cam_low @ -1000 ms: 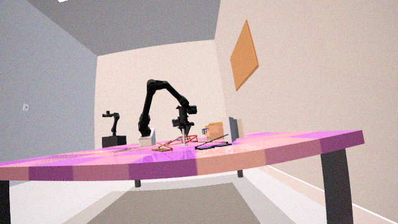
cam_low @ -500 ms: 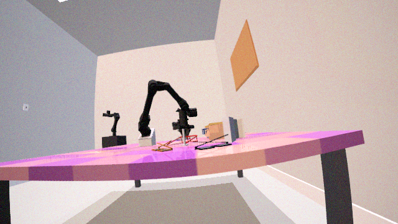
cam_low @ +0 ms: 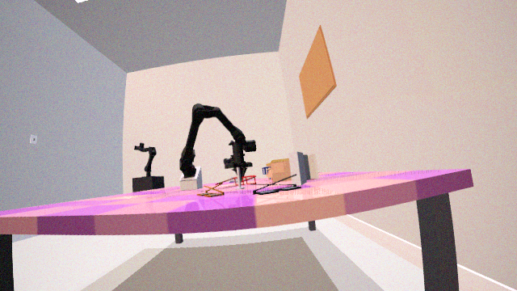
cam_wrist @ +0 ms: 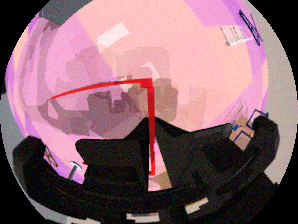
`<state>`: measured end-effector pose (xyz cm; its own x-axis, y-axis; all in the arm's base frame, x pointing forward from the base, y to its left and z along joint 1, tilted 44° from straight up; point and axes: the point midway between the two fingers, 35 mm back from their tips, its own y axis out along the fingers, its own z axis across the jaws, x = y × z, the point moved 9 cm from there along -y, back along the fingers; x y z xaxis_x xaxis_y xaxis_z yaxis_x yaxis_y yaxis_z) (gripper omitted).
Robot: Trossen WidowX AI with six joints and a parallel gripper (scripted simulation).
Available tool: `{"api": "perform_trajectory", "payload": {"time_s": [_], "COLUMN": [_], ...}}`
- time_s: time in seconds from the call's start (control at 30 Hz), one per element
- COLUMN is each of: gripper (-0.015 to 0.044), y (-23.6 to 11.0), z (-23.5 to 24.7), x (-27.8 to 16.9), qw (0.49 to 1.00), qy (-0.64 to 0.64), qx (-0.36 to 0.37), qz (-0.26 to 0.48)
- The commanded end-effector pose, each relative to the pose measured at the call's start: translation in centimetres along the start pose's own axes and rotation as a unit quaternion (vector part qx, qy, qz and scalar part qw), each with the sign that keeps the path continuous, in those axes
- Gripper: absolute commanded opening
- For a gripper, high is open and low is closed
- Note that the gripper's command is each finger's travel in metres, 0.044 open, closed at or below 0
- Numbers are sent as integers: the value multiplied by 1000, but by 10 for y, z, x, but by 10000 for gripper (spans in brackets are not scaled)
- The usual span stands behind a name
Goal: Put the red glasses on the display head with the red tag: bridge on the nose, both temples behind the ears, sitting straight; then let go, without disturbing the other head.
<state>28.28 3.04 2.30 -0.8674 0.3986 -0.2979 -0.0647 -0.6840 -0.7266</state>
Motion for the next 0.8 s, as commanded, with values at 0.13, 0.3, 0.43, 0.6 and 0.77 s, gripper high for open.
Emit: {"api": "perform_trajectory", "payload": {"time_s": [0.13, 0.3, 0.43, 0.6, 0.77], "gripper": [0, 0, 0, 0, 0], "y": [-1, -21, -47, -77, -99], "z": [0, -2, -4, -4, -4], "x": [0, -2, -2, -2, -1], "qw": [1000, 1000, 1000, 1000, 1000], "qy": [0, -1, -3, -4, -5], "qx": [0, -1, -1, 0, 2], "qz": [0, -1, -1, -1, -1]}}
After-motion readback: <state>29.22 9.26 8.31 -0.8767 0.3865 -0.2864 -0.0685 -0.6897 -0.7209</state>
